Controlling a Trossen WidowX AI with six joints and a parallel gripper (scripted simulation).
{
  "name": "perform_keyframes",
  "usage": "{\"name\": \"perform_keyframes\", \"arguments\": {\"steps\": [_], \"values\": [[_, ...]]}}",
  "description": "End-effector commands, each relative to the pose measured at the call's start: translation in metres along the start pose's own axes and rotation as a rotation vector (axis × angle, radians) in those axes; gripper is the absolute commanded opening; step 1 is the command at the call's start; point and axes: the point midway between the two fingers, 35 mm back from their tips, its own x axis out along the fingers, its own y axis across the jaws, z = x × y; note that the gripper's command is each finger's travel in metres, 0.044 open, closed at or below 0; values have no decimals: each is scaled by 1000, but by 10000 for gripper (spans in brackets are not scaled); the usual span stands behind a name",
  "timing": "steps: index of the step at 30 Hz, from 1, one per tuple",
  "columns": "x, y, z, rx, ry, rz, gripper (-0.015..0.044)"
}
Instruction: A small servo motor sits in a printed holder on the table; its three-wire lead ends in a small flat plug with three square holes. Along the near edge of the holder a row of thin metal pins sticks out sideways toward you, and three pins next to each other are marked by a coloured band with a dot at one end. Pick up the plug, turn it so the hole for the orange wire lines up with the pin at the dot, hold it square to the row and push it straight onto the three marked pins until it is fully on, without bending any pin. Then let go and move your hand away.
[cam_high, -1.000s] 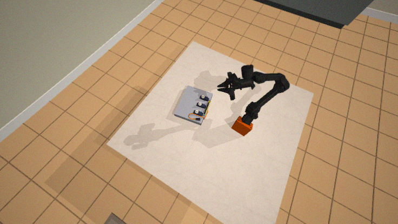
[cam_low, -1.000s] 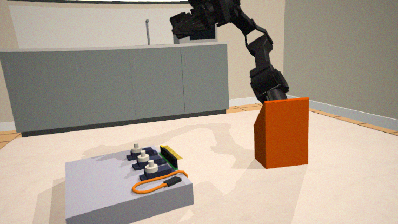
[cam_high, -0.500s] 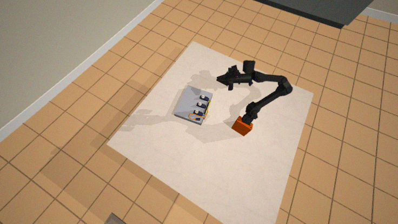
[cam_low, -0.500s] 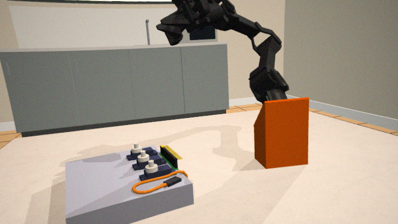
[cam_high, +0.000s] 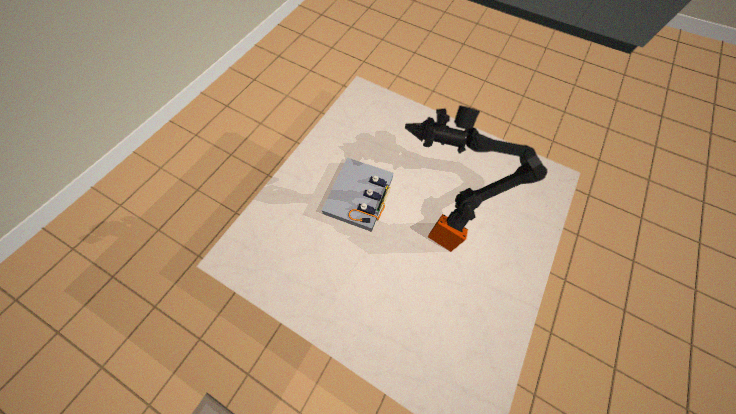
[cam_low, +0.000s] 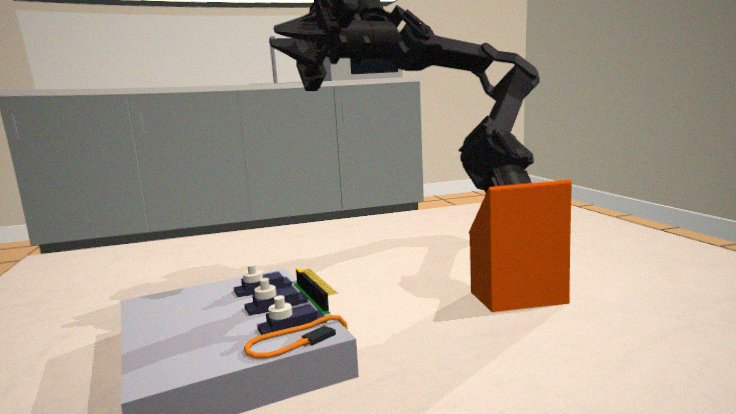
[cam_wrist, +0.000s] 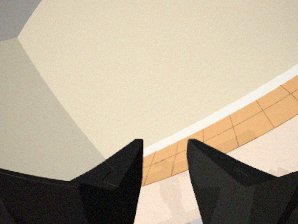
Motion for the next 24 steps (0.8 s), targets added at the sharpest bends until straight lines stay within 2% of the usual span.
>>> {"name": "perform_keyframes", "arguments": {"steps": [1, 11, 15, 24], "values": [[-5, -14, 13, 49, -74, -15, 115], [-21, -48, 48, 134, -269, -48, 115], [-5, -46, 37, 141, -192, -54, 115], [52, -37, -12, 143, 108, -84, 115]]}}
